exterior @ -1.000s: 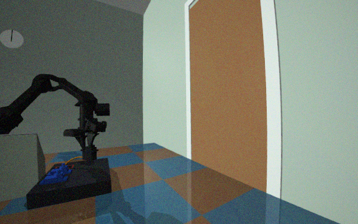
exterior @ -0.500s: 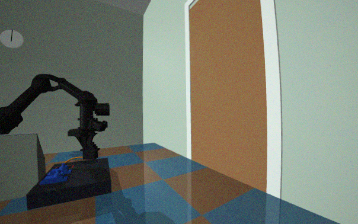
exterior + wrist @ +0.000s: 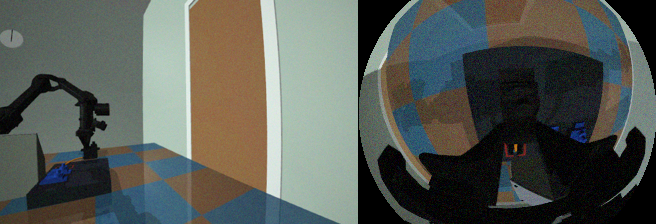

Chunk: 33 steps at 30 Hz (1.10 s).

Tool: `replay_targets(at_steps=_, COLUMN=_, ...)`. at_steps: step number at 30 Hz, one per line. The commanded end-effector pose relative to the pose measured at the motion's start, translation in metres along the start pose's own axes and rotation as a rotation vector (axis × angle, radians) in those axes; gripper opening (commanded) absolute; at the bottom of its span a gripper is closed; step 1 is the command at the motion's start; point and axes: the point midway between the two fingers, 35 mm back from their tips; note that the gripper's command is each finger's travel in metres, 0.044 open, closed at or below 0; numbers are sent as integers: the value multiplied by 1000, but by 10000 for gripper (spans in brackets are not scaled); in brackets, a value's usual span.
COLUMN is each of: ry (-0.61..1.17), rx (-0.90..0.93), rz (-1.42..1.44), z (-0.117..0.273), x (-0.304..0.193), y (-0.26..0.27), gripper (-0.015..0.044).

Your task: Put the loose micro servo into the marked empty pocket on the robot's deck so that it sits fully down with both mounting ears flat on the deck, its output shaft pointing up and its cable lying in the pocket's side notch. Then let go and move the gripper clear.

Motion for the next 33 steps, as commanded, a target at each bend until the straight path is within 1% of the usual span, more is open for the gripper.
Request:
replay_targets(at_steps=1, ry=0, rx=2, rz=22, z=0, x=-1, y=1, gripper=0)
replay_targets(at_steps=6, ry=1, rx=2, rz=21, z=0, x=-13, y=0, gripper=0)
replay_targets(at_steps=28, ry=5, rx=2, rz=17, z=0, x=-104, y=0, gripper=0)
replay_targets(at_steps=33, ry=5, rx=2, rz=17, z=0, x=-110, y=0, gripper=0)
Point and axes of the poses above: the point midway between the two fingers, 35 mm back from their tips, its own z axis back along the fingers, its own y axis across the jaws, x = y × z, and after that the axes turned 1 degree about z, right-handed
